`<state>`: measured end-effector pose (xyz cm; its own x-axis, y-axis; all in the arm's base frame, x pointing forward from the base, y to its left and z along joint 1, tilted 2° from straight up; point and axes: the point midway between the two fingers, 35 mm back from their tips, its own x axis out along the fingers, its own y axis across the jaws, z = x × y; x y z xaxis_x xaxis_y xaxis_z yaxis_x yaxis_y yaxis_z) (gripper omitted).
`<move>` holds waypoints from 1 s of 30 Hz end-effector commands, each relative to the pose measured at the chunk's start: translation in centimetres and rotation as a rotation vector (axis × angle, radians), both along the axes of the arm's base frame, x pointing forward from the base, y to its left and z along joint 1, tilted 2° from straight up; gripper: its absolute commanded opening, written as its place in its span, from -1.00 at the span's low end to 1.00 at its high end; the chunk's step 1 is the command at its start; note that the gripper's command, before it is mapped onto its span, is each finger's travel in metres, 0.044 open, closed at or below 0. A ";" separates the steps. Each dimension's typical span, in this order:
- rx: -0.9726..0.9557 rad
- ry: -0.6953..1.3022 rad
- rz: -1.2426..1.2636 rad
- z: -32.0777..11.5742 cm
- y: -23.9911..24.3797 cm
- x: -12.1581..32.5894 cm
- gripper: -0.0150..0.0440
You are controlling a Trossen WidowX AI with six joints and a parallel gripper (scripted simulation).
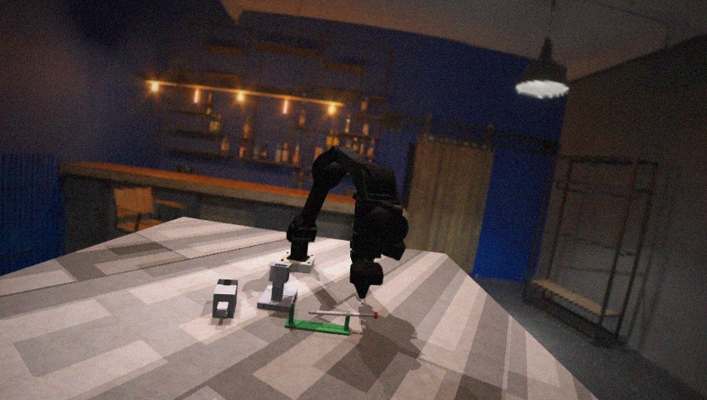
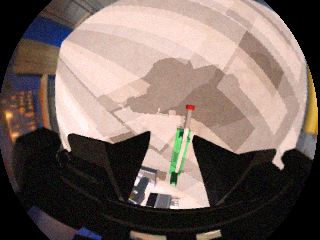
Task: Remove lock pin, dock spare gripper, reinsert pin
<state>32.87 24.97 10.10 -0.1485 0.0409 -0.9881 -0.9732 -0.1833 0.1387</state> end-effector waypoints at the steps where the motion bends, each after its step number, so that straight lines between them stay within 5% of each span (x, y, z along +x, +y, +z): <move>1: 0.020 -0.106 -0.008 3.8 -2.9 1.7 0.19; 7: 0.023 -0.159 -0.007 5.4 -4.5 2.3 0.12; 16: 0.023 -0.159 -0.007 -1.2 -4.5 2.4 0.12; 30: 0.023 -0.159 -0.007 -3.1 -4.5 2.5 0.12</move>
